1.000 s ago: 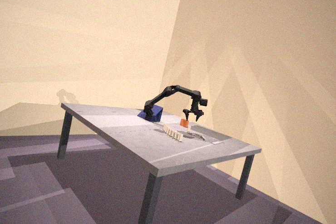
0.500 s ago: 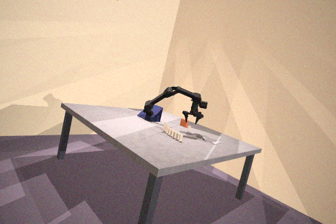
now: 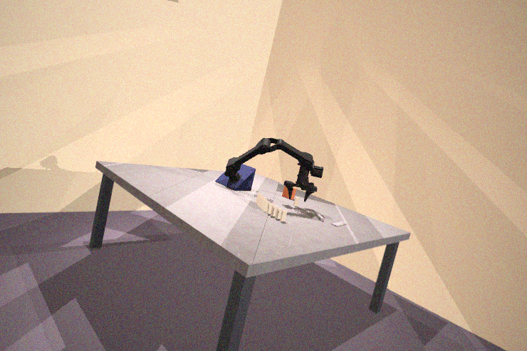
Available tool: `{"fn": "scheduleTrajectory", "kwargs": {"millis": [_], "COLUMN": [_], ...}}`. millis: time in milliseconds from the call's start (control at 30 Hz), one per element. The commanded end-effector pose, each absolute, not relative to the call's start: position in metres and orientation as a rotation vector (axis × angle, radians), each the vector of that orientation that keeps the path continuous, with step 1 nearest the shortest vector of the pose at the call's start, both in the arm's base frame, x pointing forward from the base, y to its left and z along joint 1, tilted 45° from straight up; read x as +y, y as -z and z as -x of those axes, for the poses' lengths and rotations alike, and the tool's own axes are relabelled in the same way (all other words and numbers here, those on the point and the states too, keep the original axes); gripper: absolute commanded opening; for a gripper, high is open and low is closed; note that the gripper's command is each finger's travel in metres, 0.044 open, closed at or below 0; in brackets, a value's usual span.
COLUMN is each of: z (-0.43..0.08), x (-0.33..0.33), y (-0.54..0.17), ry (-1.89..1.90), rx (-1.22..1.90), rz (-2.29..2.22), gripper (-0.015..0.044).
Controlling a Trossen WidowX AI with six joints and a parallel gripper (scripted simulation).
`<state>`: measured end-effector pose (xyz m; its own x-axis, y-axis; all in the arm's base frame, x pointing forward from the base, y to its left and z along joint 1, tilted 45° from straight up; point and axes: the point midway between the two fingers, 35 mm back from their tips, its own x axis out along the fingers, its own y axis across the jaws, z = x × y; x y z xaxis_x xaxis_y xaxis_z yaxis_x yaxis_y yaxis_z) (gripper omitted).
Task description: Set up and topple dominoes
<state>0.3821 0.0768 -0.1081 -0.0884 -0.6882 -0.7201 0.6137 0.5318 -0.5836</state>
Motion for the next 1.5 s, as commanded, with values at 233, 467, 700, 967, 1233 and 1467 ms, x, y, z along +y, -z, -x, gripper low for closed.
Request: {"fn": "scheduleTrajectory", "kwargs": {"millis": [233,467,700,967,1233,1467], "z": [-0.379,-0.379,-0.379,-0.391,-0.389,-0.385], "x": [0.070,0.070,0.070,0.116,0.150,0.132], "y": [0.113,0.113,0.113,0.068,0.030,0.002], "ry": [1.090,1.090,1.090,1.066,1.050,1.051], "rx": [1.260,1.260,1.260,1.256,1.254,1.262], "rz": [0.088,0.088,0.088,0.078,0.073,0.078], "gripper": [0.0283,0.0107,0.0107,0.0107,0.0107,0.0107]}}
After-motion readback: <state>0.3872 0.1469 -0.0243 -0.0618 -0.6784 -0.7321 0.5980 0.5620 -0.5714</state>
